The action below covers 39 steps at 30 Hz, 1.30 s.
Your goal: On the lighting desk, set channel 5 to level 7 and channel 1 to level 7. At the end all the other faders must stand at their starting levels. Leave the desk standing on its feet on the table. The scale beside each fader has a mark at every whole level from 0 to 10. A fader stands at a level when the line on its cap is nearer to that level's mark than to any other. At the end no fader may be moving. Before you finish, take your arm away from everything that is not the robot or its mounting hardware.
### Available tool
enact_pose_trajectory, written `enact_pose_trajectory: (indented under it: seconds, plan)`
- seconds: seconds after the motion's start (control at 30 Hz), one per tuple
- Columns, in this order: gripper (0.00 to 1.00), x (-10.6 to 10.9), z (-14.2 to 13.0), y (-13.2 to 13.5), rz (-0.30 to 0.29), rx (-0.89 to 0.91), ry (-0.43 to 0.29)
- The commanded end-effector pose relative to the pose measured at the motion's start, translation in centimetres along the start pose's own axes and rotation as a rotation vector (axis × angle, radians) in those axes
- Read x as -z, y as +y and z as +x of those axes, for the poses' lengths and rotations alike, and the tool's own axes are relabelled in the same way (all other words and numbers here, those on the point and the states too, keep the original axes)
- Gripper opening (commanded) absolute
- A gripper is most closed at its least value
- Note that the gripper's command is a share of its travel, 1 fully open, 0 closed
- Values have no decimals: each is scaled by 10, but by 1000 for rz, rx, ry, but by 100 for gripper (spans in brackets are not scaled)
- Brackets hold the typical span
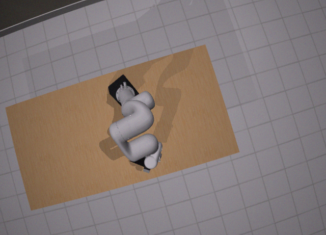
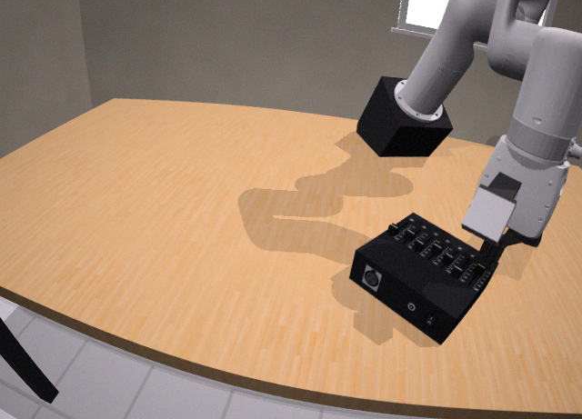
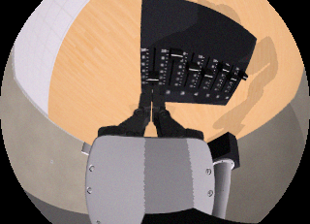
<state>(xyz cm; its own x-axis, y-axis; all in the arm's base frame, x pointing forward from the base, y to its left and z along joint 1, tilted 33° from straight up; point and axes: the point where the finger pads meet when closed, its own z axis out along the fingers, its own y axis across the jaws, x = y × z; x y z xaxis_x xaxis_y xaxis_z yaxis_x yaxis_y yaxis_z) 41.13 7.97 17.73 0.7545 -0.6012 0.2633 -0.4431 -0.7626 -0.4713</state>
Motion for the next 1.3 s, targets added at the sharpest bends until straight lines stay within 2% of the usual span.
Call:
enact_pose_trajectory:
  seconds: [0.0,1.27]
  plan:
    - [0,1,1,-1,2,0,2]
    - [0,1,14,-1,2,0,2]
